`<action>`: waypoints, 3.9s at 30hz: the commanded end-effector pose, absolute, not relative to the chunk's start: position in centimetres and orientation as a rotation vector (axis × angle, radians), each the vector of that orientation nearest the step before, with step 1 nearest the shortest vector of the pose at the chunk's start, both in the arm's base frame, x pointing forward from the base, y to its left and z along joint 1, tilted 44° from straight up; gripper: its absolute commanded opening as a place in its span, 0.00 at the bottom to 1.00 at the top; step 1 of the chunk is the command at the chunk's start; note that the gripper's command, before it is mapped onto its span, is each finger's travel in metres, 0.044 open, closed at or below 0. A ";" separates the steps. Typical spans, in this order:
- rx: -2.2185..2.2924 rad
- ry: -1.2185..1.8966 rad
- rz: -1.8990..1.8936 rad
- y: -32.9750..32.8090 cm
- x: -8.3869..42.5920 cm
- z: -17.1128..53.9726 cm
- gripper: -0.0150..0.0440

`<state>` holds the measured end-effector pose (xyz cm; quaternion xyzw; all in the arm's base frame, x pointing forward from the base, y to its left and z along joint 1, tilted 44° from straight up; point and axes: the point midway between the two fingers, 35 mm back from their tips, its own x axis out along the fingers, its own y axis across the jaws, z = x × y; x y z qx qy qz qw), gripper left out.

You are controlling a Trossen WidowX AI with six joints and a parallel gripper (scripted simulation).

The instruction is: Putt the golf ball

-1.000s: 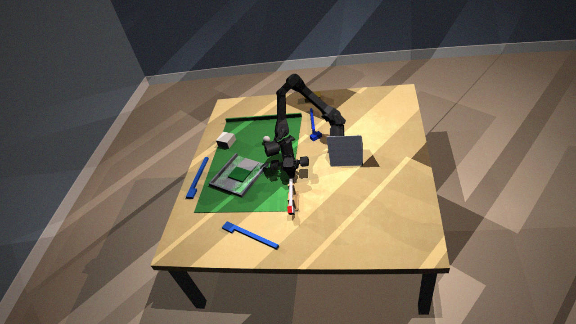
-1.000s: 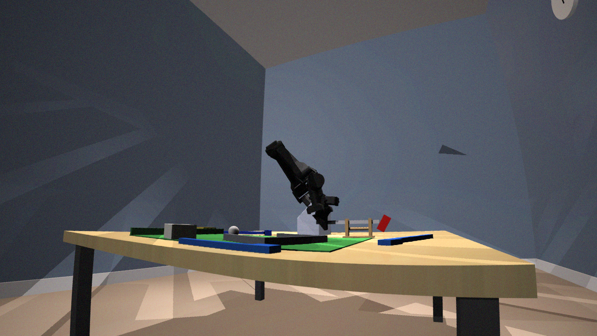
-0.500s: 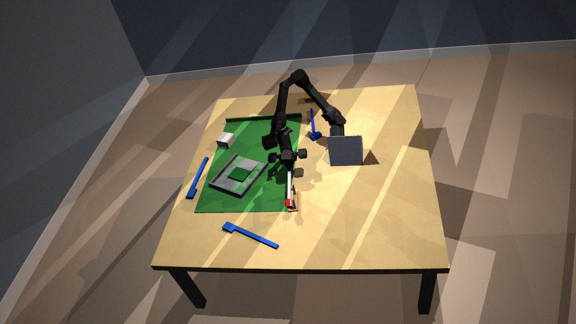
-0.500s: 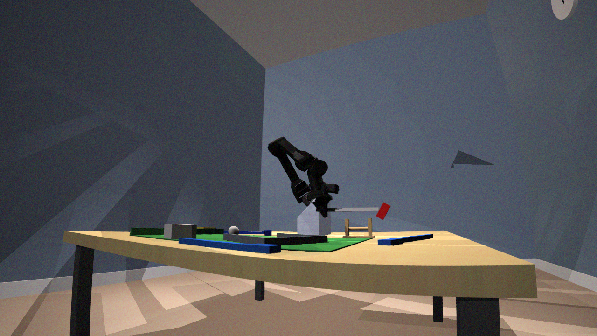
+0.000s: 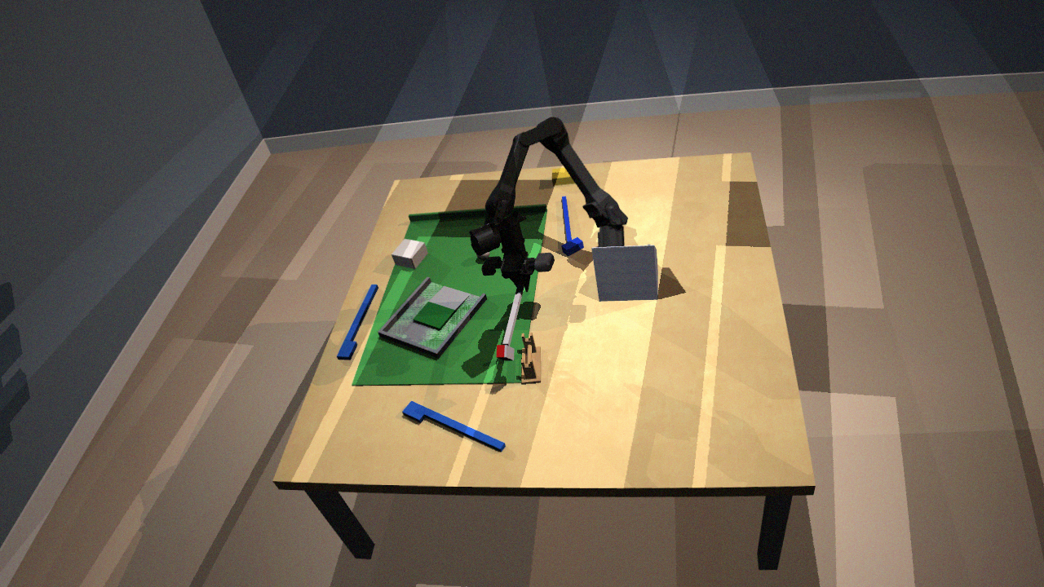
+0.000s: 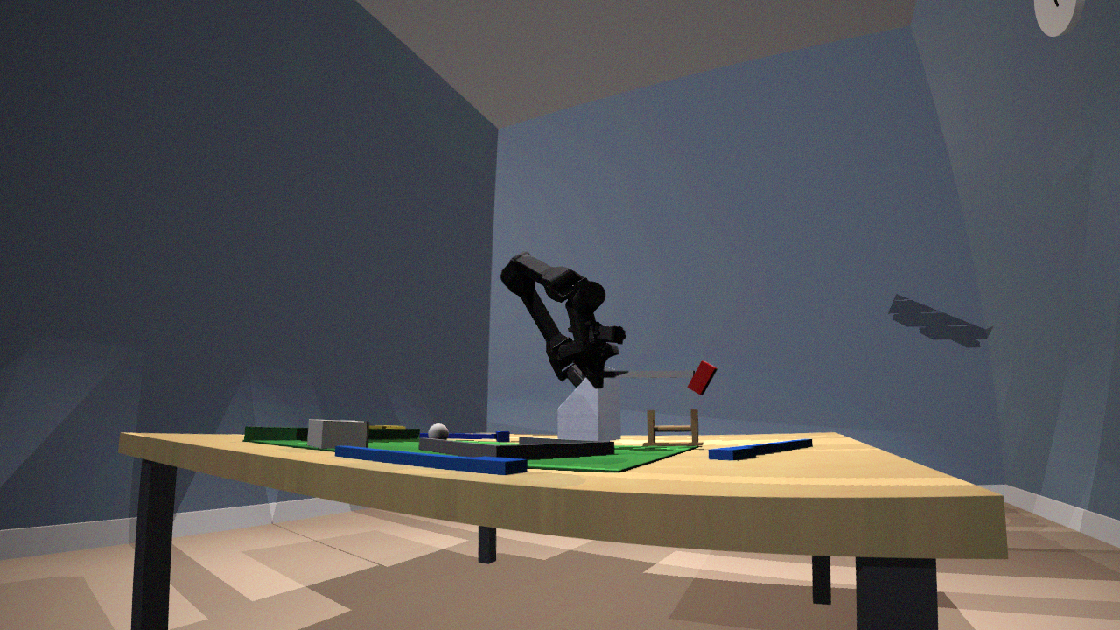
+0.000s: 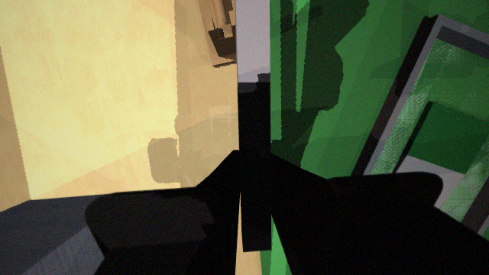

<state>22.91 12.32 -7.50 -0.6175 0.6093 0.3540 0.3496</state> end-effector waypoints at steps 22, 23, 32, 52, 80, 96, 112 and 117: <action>-0.854 1.681 -0.071 5.0 25.7 5.8 0.25; -0.824 1.678 -0.110 4.7 25.7 6.4 0.25; -0.553 1.620 -0.449 1.3 24.6 11.1 0.25; -0.262 1.507 -0.807 -3.0 22.6 15.0 0.25; -0.239 1.510 -0.846 -6.9 23.1 11.0 0.25; -0.232 1.512 -0.848 -7.7 22.8 11.7 0.25; -0.224 1.512 -0.841 -5.6 24.7 9.5 0.25; -0.232 1.511 -0.841 -0.2 26.6 4.7 0.25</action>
